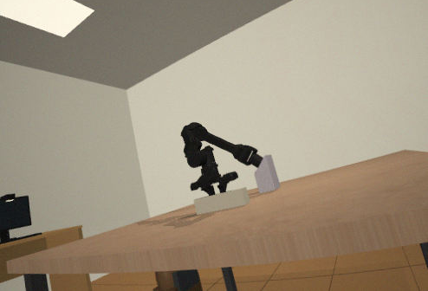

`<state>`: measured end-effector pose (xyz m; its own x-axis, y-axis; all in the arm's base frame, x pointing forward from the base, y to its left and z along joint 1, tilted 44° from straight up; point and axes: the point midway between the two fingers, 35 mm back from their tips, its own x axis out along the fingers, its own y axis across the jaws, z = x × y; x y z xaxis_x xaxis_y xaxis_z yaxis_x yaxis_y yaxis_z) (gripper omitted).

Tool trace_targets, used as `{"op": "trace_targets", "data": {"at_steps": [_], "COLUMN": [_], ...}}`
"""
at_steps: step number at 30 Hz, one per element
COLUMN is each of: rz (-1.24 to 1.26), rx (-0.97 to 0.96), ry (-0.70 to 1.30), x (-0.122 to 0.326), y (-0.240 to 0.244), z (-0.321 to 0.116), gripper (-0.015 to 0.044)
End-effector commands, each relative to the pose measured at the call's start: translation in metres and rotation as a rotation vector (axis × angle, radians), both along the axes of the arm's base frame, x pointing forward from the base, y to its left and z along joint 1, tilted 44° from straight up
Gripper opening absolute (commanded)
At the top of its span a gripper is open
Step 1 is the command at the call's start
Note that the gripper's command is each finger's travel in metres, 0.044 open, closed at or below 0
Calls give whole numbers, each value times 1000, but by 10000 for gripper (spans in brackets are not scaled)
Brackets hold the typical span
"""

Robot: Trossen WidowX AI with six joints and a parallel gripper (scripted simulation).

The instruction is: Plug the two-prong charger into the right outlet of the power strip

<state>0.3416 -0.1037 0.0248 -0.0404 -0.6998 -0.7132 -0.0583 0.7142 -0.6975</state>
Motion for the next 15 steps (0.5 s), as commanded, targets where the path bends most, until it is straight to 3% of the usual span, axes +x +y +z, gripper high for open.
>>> {"op": "trace_targets", "data": {"at_steps": [1, 15], "rz": [4, 4], "rx": [5, 5], "ry": [-38, -38], "x": [12, 10], "y": [2, 3], "z": [2, 3], "gripper": [0, 0]}}
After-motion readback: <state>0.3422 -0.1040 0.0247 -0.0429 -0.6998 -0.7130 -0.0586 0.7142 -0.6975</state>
